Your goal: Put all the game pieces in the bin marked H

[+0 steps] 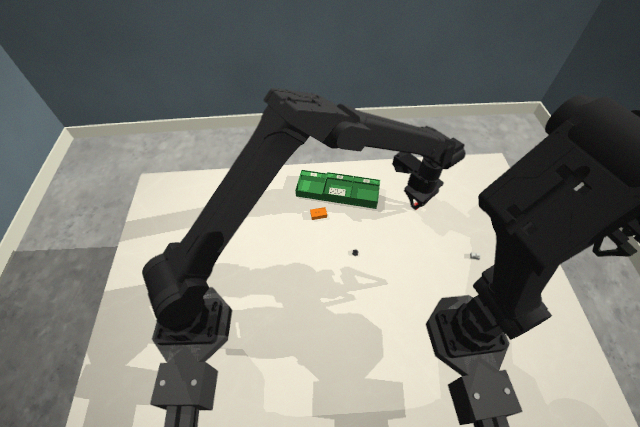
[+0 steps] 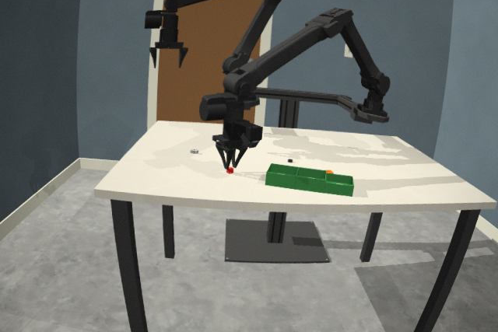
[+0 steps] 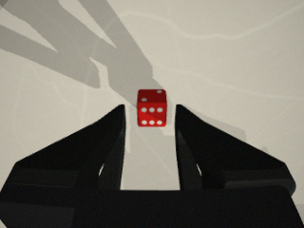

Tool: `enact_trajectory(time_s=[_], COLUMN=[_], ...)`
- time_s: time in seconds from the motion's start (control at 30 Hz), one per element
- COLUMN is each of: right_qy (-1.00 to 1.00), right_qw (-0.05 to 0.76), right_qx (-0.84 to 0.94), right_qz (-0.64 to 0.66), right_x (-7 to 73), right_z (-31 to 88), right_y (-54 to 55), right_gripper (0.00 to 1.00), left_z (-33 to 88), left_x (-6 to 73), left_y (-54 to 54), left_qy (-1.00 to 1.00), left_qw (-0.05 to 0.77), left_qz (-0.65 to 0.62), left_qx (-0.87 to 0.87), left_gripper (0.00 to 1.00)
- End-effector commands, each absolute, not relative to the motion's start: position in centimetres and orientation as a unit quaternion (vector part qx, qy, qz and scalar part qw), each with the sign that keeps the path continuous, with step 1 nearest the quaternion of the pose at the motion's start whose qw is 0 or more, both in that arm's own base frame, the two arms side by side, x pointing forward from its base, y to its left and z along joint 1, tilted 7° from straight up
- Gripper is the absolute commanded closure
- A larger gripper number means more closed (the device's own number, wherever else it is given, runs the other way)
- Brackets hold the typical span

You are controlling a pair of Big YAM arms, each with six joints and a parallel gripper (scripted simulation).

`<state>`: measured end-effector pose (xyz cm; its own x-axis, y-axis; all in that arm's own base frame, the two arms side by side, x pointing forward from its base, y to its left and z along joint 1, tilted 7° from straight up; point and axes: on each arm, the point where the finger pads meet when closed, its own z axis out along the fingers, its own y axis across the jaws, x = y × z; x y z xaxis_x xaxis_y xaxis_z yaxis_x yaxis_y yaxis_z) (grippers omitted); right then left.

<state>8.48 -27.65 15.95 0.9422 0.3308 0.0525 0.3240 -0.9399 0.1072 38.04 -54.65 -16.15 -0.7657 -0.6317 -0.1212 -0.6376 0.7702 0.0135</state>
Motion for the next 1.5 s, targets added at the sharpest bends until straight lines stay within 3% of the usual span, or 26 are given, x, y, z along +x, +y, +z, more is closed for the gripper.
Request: enact_trajectory(time_s=[0.0, 0.67, 0.7, 1.47], right_qy=[0.157, 0.157, 0.157, 0.157], right_qw=[0.049, 0.049, 0.049, 0.049], right_qx=[0.986, 0.986, 0.986, 0.986], right_qz=[0.036, 0.036, 0.036, 0.036], right_x=[8.1, 8.1, 8.1, 8.1], right_z=[16.3, 16.3, 16.3, 16.3], right_y=[-27.2, -27.2, -27.2, -27.2], right_gripper=[0.0, 0.0, 0.0, 0.0], left_z=[-15.8, -15.2, -15.2, -15.6], left_x=[38.3, 40.2, 40.1, 40.2], left_y=[-56.3, -56.2, -56.3, -56.2], left_qy=[0.939, 0.938, 0.939, 0.939], left_qw=[0.059, 0.061, 0.061, 0.061], left_qz=[0.009, 0.0, 0.0, 0.001], left_qx=[-0.339, -0.34, -0.34, -0.34], left_gripper=[0.7, 0.7, 0.89, 0.89])
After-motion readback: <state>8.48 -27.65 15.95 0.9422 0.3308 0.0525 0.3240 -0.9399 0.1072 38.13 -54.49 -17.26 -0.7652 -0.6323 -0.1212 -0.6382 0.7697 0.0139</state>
